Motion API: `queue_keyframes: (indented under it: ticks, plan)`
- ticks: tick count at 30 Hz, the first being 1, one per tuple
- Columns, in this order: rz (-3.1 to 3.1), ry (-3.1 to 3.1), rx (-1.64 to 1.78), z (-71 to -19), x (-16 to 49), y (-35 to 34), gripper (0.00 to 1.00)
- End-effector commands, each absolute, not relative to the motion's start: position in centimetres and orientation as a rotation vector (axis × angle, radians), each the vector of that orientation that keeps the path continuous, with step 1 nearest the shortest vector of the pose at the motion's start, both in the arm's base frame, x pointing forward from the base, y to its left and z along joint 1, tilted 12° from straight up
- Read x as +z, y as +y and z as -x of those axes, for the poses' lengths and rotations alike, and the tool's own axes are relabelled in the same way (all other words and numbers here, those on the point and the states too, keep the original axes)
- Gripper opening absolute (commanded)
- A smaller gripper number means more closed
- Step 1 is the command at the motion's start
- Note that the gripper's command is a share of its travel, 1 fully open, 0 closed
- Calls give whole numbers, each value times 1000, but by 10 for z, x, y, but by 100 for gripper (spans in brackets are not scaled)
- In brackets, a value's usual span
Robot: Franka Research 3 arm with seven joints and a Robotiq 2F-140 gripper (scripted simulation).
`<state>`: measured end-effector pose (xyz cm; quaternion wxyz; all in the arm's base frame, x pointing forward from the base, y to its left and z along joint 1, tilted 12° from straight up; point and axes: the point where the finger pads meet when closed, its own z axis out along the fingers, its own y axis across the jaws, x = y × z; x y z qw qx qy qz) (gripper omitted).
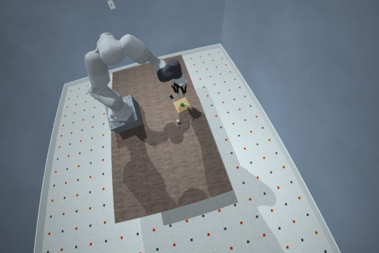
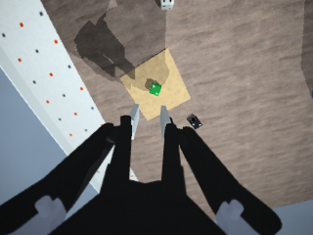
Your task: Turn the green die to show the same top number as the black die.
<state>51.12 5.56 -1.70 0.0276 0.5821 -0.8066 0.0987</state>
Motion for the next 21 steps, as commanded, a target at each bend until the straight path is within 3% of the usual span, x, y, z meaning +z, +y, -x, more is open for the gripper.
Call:
queue_keyframes:
  ticks: [1,2,21]
  plan:
    - [-1644,-2561,299,-502,-19,50,25]
    - [-1644,-2561,299,-502,-19,50,100]
    - [-1644,-2561,299,-502,-12,51,100]
